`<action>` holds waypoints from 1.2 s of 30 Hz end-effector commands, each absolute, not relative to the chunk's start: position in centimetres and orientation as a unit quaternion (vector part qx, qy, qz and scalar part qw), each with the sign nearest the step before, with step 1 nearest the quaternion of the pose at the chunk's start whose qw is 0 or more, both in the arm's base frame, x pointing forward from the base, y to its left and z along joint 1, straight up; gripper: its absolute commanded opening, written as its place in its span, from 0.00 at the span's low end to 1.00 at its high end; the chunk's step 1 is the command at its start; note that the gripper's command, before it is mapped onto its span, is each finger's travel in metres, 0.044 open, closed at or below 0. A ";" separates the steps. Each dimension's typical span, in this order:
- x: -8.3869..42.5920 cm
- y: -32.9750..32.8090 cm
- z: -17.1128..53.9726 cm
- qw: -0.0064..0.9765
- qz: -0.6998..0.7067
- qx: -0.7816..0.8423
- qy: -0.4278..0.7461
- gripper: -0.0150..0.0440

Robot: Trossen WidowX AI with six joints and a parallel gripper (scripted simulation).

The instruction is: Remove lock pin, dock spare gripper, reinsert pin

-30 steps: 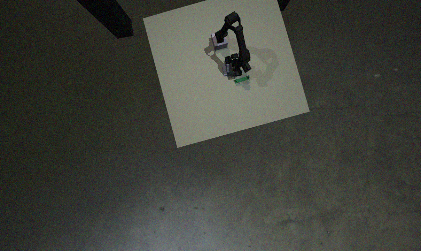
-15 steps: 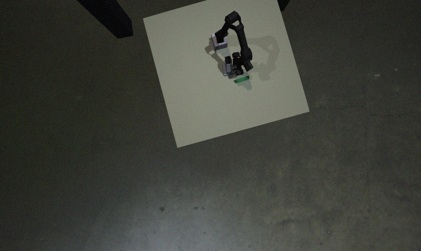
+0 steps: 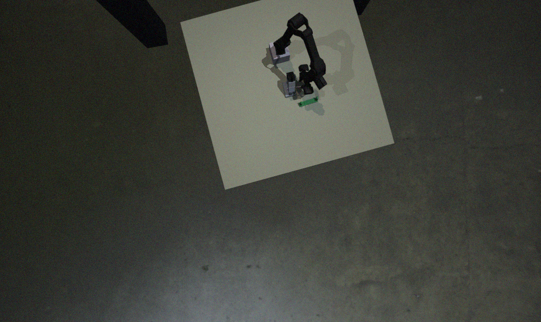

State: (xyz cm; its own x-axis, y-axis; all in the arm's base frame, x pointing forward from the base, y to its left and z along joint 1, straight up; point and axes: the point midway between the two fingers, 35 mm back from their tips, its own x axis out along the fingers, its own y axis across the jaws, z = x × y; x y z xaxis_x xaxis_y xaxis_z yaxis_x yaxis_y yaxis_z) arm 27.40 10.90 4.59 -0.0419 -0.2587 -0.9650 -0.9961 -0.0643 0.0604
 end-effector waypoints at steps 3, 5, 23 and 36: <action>27.3 11.8 5.7 0.399 0.462 -0.565 0.555 0.59; 27.3 12.0 6.0 0.398 0.462 -0.565 0.556 0.59; 26.9 13.9 8.8 0.391 0.461 -0.570 0.557 0.59; 26.9 13.7 8.7 0.390 0.460 -0.572 0.556 1.00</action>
